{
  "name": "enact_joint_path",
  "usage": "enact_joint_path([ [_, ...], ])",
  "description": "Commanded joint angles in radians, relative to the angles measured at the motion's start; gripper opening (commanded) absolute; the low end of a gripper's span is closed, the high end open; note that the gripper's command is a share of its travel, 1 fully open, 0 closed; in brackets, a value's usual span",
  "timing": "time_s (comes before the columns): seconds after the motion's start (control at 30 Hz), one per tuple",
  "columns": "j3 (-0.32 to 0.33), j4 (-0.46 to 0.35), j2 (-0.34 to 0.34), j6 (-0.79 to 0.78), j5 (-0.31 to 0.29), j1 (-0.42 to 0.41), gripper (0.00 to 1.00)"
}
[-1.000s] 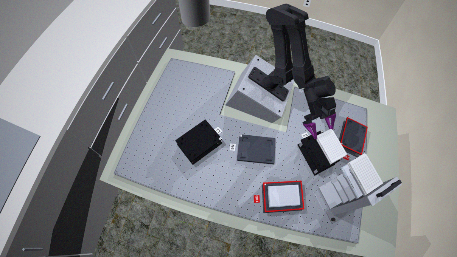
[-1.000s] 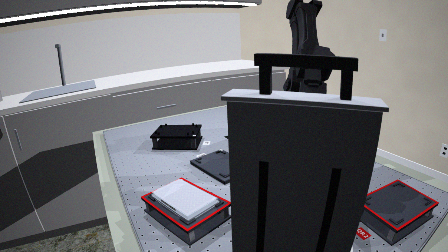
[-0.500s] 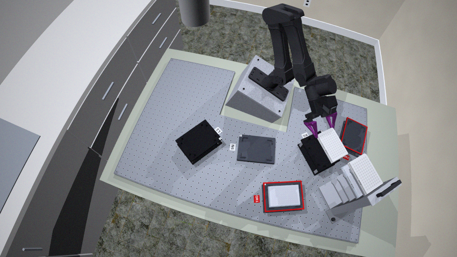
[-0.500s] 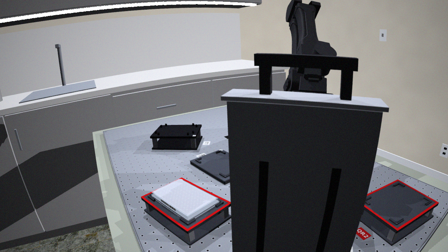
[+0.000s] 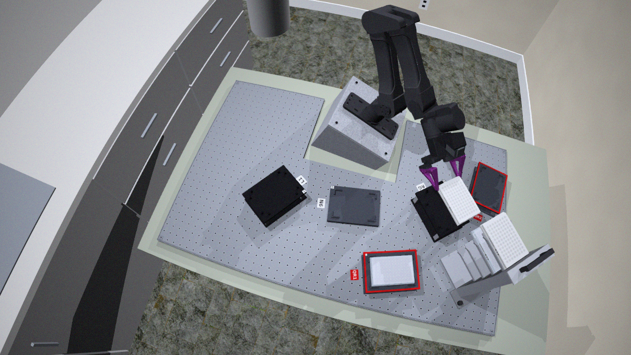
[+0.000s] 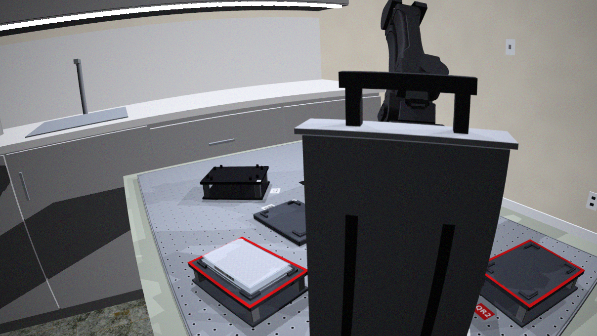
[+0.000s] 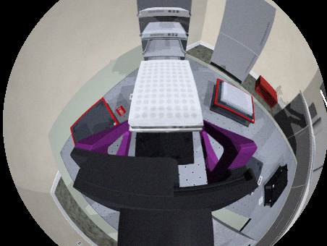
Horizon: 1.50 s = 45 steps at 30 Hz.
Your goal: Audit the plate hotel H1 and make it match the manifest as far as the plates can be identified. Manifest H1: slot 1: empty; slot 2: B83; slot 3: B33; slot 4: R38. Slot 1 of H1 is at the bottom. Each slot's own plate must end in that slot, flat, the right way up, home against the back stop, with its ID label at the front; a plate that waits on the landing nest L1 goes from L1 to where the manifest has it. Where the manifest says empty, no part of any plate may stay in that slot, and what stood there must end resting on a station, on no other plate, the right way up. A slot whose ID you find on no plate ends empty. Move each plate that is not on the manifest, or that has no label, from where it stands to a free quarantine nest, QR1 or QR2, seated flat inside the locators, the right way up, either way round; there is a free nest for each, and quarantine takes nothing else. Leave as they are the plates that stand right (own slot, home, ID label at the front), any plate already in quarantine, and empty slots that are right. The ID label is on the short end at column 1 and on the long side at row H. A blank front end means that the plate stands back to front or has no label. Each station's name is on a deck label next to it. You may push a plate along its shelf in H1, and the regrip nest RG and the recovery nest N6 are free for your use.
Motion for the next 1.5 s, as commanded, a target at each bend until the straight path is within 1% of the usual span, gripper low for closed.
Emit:
enact_joint_path([
  [0.0,0.035,0.023,-0.033,-0.008,0.005,-0.004,0.86],
  [0.57,0.034,0.026,-0.030,-0.008,0.006,-0.002,0.86],
  [0.63,0.039,0.028,0.012,-0.010,-0.005,-0.013,0.86],
  [0.93,0.055,0.044,0.044,-0.014,-0.020,-0.028,0.86],
  [1.3,0.087,0.083,0.113,-0.020,-0.042,-0.051,0.86],
  [1.37,0.087,0.083,0.113,-0.020,-0.042,-0.051,0.86],
  [1.47,0.096,0.093,0.132,-0.021,-0.047,-0.056,0.86],
])
